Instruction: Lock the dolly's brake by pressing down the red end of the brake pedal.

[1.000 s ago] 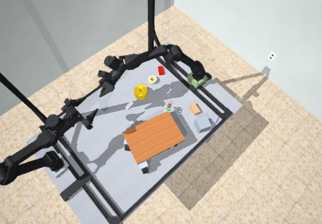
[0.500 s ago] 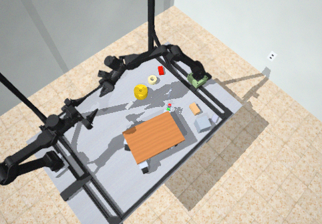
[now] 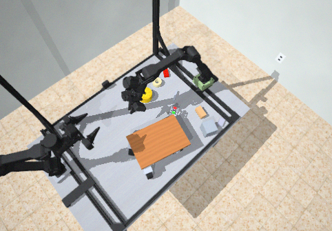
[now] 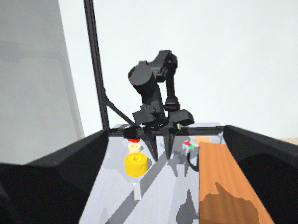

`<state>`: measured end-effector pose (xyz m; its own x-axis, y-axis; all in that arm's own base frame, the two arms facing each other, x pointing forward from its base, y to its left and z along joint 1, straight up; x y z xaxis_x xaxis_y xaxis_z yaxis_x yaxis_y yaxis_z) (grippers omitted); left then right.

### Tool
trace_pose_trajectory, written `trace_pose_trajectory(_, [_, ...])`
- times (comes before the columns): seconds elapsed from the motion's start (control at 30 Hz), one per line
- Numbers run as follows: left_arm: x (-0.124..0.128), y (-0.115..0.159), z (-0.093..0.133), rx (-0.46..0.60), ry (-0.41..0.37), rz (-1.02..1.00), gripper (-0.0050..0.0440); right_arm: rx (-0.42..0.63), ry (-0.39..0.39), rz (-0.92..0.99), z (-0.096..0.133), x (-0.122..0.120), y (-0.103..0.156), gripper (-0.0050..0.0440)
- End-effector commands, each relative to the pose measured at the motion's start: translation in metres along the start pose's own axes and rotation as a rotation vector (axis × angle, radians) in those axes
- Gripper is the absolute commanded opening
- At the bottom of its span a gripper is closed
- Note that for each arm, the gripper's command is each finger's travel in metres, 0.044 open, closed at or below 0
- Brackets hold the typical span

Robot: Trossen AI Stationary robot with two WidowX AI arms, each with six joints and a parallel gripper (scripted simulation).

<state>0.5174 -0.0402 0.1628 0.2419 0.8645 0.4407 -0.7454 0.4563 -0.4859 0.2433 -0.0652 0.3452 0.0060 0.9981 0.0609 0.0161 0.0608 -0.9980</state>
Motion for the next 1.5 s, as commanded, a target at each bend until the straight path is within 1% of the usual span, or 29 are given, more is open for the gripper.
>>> trace_pose_trajectory(0.0, [0.007, 0.039, 0.006, 0.099, 0.057, 0.122, 0.0080, -0.006, -0.008, 0.009, 0.020, -0.004, -0.013, 0.0440])
trace_pose_trajectory(0.1, [0.016, 0.079, 0.014, 0.210, 0.100, 0.263, 0.0008, 0.000, -0.007, 0.008, 0.040, -0.007, -0.019, 0.0440])
trace_pose_trajectory(0.13, [0.018, 0.092, 0.017, 0.247, 0.113, 0.312, 0.0000, 0.002, -0.007, 0.008, 0.047, -0.007, -0.021, 0.0440])
trace_pose_trajectory(0.3, [0.023, 0.157, 0.040, 0.442, 0.165, 0.567, 0.0000, 0.010, -0.007, 0.004, 0.077, 0.001, -0.030, 0.0440])
trace_pose_trajectory(0.5, [0.016, 0.226, 0.076, 0.689, 0.190, 0.879, 0.0000, 0.016, -0.006, -0.007, 0.103, 0.023, -0.035, 0.0440])
trace_pose_trajectory(0.57, [0.016, 0.226, 0.076, 0.689, 0.190, 0.879, 0.0000, 0.016, -0.006, -0.007, 0.103, 0.023, -0.035, 0.0440])
trace_pose_trajectory(0.63, [0.014, 0.233, 0.081, 0.718, 0.190, 0.914, 0.0000, 0.016, -0.006, -0.009, 0.105, 0.027, -0.036, 0.0440])
trace_pose_trajectory(1.47, [0.014, 0.234, 0.080, 0.718, 0.190, 0.914, 0.0000, 0.016, -0.006, -0.009, 0.105, 0.027, -0.036, 0.0440])
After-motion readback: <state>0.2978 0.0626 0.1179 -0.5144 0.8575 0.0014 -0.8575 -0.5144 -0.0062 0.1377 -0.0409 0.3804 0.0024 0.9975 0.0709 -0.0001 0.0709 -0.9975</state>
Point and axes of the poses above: on each arm, the point midway between the two fingers, 35 mm back from their tips, its own z axis back along the fingers, its own x axis across the jaws, y = z × x, the point moved 2 cm from there along z, back along the fingers, and after that the axes turned 4 degrees about -z, right-handed, at the moved point
